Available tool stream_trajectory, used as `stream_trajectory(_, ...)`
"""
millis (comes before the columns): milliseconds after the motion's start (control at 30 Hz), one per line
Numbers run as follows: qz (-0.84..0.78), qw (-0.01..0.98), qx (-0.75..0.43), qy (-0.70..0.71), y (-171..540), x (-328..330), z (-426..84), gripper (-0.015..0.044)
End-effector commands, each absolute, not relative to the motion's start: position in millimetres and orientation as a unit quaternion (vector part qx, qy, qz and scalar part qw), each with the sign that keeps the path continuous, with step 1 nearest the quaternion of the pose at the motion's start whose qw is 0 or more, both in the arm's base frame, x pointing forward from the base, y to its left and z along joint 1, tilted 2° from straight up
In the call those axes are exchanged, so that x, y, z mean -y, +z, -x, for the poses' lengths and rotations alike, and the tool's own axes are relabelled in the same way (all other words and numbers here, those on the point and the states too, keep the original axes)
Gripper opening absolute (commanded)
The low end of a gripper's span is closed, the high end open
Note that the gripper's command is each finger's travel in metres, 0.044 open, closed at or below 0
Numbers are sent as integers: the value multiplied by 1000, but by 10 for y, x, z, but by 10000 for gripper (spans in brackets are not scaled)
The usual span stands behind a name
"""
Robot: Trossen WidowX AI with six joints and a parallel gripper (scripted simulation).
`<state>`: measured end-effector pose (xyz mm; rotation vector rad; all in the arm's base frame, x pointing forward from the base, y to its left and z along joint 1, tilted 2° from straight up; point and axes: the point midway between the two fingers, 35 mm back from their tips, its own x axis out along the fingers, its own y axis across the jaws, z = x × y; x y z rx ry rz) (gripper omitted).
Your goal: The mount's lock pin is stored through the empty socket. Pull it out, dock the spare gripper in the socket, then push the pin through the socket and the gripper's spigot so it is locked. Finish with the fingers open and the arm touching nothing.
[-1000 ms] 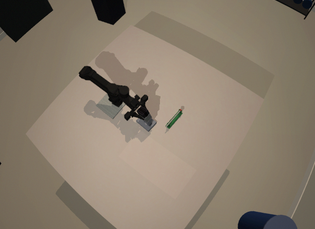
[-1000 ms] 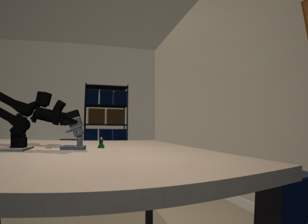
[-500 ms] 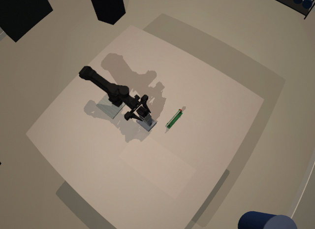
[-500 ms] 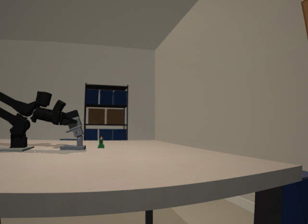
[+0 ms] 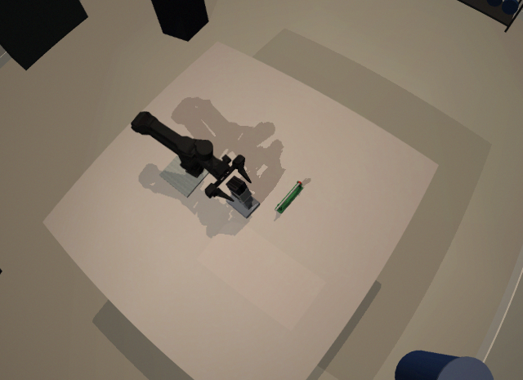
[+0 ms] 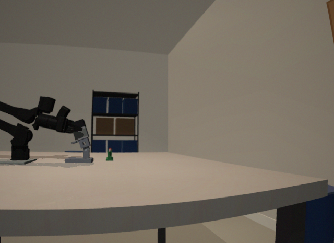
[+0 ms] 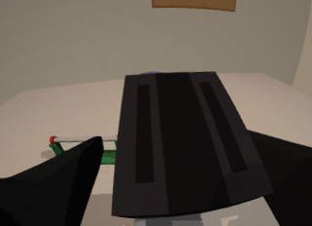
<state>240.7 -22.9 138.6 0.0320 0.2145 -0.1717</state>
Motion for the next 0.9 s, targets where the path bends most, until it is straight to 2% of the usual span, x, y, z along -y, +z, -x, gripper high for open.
stream_trajectory(0, -16, 990, -107, -86, 1464, 227, -2379, 440)
stream_trajectory(867, -15, 991, -108, -76, 1899, 182, -2256, 440)
